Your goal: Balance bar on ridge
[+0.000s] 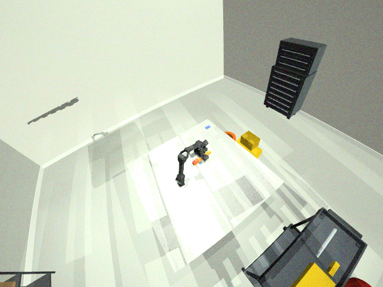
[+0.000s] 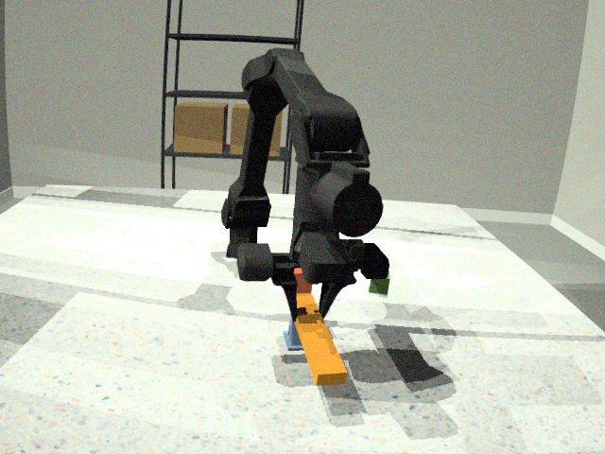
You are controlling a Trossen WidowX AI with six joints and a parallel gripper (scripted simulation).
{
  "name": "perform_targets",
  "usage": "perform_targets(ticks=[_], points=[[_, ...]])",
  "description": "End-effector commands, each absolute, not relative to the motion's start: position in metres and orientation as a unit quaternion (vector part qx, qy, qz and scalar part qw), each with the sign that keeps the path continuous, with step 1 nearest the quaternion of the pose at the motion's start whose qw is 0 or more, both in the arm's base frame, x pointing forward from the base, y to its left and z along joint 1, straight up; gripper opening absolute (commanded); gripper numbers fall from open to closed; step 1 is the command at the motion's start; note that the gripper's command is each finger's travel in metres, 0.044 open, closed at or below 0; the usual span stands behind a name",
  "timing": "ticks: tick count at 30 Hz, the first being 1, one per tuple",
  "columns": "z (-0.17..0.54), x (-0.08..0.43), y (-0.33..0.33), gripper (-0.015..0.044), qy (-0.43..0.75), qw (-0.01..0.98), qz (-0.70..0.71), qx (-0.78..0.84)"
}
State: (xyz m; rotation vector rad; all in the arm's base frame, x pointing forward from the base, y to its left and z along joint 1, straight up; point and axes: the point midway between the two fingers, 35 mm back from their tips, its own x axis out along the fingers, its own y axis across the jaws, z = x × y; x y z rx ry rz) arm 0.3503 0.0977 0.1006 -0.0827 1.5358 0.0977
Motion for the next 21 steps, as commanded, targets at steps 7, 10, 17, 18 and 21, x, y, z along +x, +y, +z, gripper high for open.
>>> perform_targets(ticks=[7, 10, 17, 18, 21], points=[[0.1008, 0.3503, 0.0977, 0.0167, 0.694, 0.718, 0.044, -0.037], [0.1008, 0.3503, 0.0977, 0.0168, 0.694, 0.718, 0.044, -0.037], [0.1008, 0.3503, 0.0977, 0.0169, 0.694, 0.718, 0.044, -0.037], [0.1008, 0.3503, 0.0977, 0.0169, 0.694, 0.718, 0.044, -0.037], [0.1008, 0.3503, 0.0977, 0.0170, 0.694, 0.718, 0.044, -0.037]])
